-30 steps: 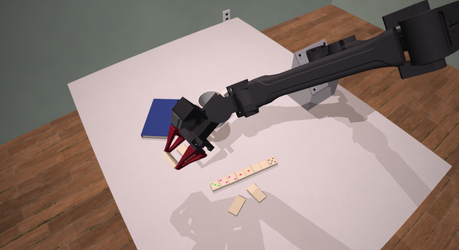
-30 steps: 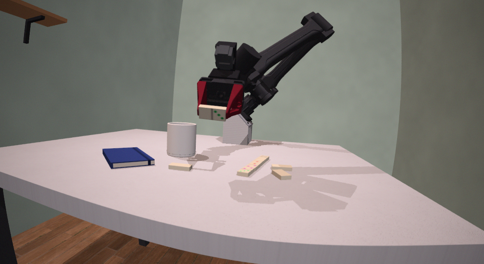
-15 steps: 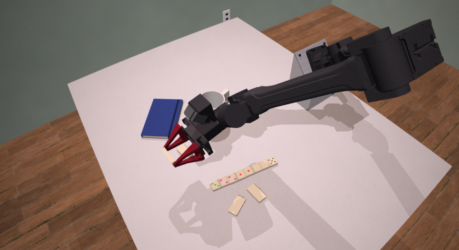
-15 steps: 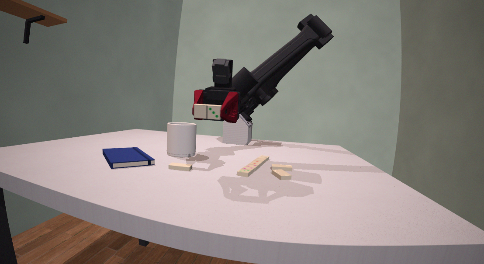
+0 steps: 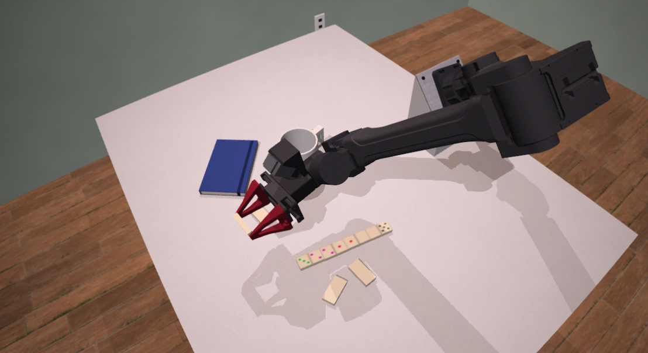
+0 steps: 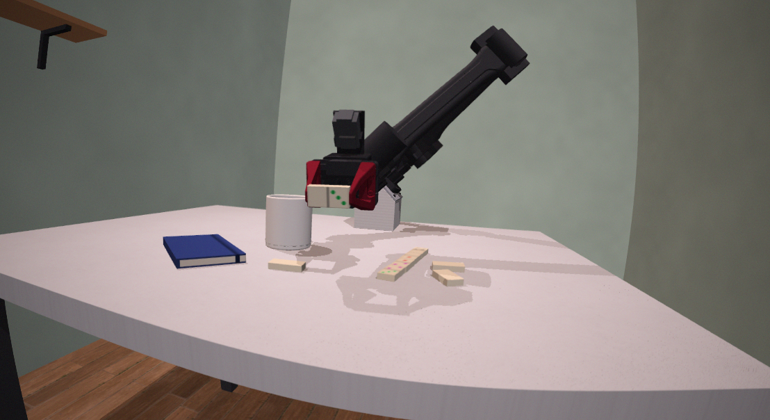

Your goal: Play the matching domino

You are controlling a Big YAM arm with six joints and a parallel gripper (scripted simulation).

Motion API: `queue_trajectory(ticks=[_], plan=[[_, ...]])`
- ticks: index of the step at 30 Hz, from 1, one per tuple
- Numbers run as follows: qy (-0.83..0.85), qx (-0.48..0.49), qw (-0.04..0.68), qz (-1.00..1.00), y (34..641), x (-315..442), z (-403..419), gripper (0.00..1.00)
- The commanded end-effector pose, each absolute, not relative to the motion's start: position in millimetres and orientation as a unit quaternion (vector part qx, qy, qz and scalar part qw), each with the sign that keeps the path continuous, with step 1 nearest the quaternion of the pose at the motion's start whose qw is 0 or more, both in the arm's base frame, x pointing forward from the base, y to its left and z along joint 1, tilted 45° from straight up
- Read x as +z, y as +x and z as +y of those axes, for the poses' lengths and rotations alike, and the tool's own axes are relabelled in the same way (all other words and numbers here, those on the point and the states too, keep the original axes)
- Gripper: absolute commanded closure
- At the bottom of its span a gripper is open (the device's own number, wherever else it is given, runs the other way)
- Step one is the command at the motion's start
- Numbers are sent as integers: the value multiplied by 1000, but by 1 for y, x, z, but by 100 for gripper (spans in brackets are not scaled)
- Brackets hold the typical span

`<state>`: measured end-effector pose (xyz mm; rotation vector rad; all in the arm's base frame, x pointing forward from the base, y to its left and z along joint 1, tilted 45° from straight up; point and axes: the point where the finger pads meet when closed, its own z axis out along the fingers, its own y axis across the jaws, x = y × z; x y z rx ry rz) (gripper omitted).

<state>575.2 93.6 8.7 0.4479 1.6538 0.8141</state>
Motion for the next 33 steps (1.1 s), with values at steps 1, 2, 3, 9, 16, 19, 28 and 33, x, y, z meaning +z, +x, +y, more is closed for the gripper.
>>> queue_trajectory(ticks=[1,2,3,9,16,19,28,33], plan=[[192,360,602,687,581,31,88,50],[192,360,602,687,581,31,88,50],[192,360,602,687,581,31,88,50],[192,352,591,700,577,15,93,50],[187,356,599,693,578,13,103,50],[186,357,601,691,578,12,106,50],[187,354,594,698,574,4,110,50],[183,353,598,696,575,-1,118,50]])
